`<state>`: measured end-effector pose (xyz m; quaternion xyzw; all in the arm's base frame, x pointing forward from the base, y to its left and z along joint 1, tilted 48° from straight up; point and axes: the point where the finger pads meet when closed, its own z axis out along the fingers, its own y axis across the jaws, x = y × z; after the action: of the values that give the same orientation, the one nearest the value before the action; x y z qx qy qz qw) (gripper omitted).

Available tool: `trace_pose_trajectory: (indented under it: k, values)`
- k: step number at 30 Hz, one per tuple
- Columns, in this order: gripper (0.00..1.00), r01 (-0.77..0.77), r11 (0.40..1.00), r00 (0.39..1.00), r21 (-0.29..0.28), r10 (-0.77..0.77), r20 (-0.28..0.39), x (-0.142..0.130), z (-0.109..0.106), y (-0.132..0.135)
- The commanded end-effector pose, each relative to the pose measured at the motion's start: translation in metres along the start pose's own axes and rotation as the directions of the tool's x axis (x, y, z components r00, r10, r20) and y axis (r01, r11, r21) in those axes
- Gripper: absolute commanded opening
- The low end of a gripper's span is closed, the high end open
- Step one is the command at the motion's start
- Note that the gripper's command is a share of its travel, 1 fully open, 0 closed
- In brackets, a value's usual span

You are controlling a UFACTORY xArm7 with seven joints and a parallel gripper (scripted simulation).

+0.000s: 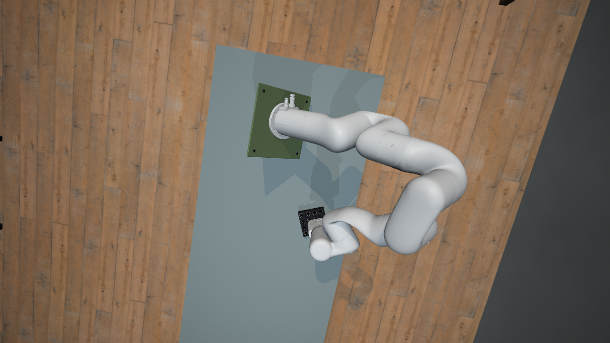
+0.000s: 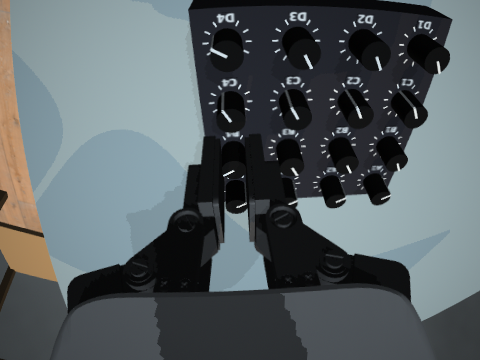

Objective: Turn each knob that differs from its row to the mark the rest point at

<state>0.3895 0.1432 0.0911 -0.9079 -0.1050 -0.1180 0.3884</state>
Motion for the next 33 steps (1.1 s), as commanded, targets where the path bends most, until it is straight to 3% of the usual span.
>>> trace_pose_trajectory:
  k: [1, 33]
  values:
    - [0.08, 0.0, 1.0, 1.0, -0.001, 0.0, -0.004, 0.0012, -0.0012, 0.0006]
    - [0.08, 0.063, 0.998, 0.998, -0.002, -0.063, -0.003, 0.0012, -0.0013, 0.0006]
